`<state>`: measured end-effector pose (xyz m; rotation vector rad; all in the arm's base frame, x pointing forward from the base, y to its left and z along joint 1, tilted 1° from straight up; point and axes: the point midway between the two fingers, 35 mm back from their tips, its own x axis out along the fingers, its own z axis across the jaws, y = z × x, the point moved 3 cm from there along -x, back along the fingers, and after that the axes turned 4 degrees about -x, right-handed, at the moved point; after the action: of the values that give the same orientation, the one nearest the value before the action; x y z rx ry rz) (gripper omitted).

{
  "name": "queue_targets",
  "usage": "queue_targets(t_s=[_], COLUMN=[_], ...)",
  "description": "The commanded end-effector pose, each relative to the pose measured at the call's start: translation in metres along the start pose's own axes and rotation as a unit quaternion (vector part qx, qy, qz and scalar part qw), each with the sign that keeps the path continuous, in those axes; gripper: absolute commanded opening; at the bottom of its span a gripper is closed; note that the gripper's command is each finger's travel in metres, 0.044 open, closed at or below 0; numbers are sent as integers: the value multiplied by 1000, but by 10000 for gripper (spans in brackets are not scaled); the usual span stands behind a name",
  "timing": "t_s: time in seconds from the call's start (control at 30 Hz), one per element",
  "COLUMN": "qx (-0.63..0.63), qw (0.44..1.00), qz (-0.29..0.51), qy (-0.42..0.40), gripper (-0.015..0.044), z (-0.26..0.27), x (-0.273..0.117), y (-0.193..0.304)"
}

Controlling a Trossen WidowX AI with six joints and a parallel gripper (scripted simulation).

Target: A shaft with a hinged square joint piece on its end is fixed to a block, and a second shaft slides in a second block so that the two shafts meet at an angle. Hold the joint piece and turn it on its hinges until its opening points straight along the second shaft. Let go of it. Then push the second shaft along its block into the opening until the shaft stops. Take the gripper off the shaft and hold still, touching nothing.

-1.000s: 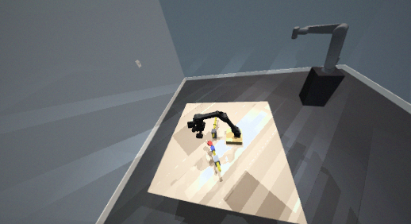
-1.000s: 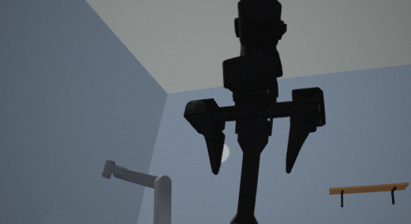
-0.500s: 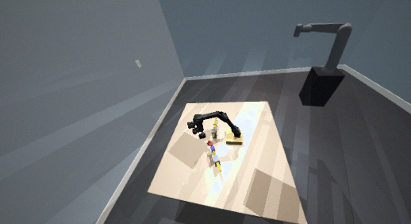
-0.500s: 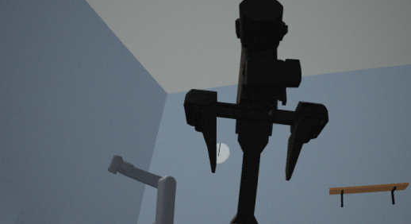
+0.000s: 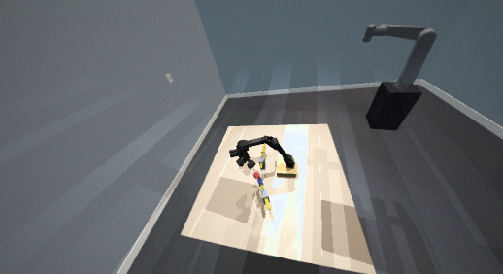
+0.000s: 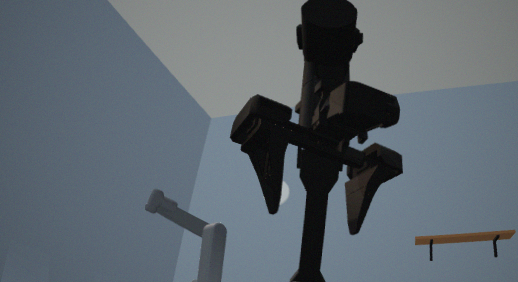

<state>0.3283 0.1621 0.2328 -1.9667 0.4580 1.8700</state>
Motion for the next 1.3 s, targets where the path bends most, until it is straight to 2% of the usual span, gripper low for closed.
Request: queue_targets(t_s=[0.0,0.63,1.27], qx=[-65,-342,-592], qw=[998,940,806], qz=[1,0,0], qy=[-1,-1,-1], gripper=[440,440,440], z=[0,0,-1], x=[2,6,10], y=[0,0,-1])
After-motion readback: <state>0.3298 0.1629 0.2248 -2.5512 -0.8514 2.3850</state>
